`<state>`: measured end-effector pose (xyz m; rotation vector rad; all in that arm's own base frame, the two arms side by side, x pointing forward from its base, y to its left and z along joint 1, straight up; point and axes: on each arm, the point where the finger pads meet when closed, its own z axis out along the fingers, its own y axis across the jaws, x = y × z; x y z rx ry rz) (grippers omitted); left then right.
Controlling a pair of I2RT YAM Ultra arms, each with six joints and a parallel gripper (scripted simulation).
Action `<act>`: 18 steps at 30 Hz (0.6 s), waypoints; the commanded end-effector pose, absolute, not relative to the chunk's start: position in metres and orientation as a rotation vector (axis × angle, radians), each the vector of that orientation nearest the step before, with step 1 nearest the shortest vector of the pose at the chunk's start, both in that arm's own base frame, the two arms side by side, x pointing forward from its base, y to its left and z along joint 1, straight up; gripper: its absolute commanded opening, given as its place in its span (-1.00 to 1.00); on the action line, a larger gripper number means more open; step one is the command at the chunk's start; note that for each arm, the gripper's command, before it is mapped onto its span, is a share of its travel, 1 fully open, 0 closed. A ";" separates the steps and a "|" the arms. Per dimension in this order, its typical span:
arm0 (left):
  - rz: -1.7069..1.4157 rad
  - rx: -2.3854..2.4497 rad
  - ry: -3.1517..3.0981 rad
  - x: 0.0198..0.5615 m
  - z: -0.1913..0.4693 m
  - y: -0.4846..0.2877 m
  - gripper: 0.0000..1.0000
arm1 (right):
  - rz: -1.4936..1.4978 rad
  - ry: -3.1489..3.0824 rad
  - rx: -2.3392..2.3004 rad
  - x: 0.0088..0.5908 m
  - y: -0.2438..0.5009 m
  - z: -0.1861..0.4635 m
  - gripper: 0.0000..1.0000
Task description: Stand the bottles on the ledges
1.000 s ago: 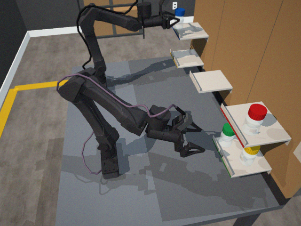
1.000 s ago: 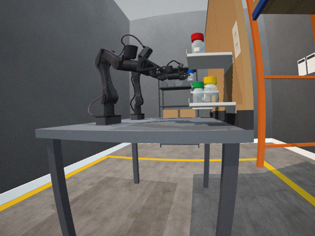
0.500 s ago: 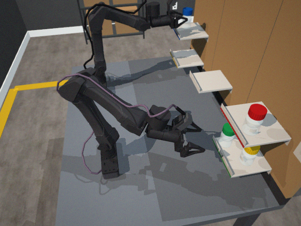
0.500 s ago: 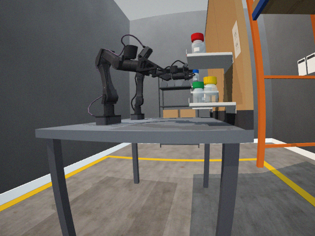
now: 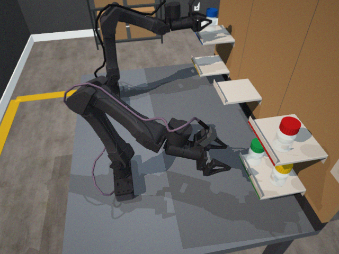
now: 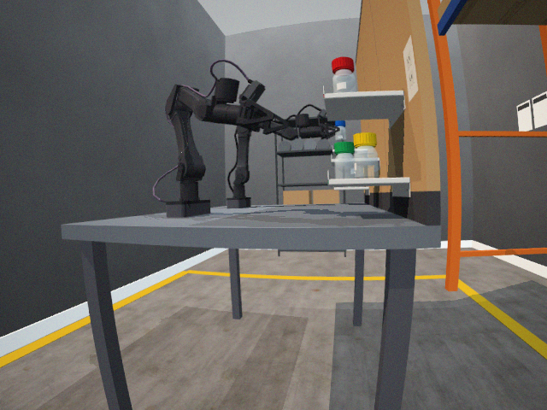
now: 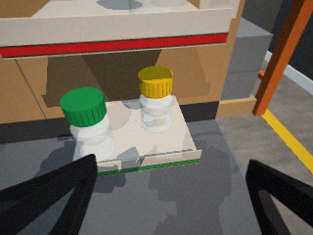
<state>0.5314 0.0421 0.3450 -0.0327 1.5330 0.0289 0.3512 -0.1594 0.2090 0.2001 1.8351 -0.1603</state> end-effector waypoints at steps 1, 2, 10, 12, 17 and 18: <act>0.033 -0.023 1.455 0.531 0.374 0.040 -0.02 | -0.206 1.766 0.190 0.352 -0.166 0.233 0.62; 0.033 -0.023 1.455 0.531 0.374 0.040 -0.02 | -0.205 1.752 0.186 0.354 -0.165 0.236 0.62; 0.033 -0.023 1.455 0.531 0.374 0.040 -0.02 | -0.219 1.651 0.160 0.393 -0.176 0.245 0.62; 0.033 -0.023 1.455 0.531 0.374 0.040 -0.02 | -0.212 1.632 0.154 0.413 -0.180 0.238 0.62; 0.033 -0.023 1.455 0.531 0.374 0.040 -0.02 | -0.191 1.606 0.142 0.452 -0.184 0.210 0.62; 0.033 -0.023 1.455 0.531 0.374 0.040 -0.02 | -0.185 1.608 0.142 0.459 -0.184 0.202 0.62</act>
